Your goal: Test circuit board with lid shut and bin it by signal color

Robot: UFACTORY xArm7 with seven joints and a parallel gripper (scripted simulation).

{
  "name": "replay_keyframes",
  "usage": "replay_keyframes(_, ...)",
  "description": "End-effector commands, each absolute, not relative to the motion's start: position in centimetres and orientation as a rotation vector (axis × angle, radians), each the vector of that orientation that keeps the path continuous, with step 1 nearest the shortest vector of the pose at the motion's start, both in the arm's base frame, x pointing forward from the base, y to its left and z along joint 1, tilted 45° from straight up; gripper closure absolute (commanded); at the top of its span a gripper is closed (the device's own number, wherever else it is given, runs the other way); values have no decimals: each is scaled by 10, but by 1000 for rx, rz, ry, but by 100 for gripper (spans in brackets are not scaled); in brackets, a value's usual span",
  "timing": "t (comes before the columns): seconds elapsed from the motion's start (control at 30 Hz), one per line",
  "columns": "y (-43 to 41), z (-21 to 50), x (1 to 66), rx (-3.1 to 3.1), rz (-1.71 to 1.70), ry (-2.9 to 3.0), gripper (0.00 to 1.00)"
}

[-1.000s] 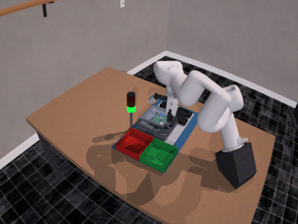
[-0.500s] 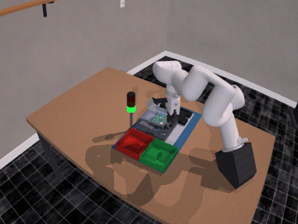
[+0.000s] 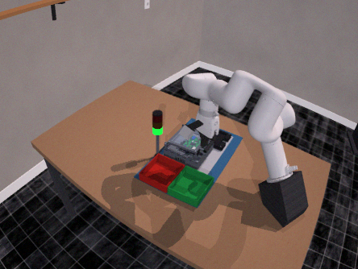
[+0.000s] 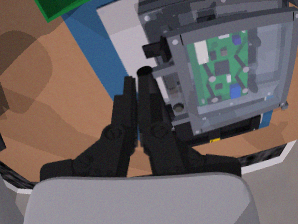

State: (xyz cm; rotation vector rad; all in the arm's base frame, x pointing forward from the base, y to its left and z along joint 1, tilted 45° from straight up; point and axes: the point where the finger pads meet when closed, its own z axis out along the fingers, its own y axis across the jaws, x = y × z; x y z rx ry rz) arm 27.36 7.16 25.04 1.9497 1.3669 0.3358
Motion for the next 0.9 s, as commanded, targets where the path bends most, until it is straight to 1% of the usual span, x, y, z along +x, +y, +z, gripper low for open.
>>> replay_keyframes(0.0,72,251,274,1863,288,1474,100)
replay_keyframes(0.33,72,251,274,1728,209,1617,100)
replay_keyframes(0.83,72,251,274,1711,199,1633,100)
replay_keyframes(0.87,72,251,274,1711,199,1633,73)
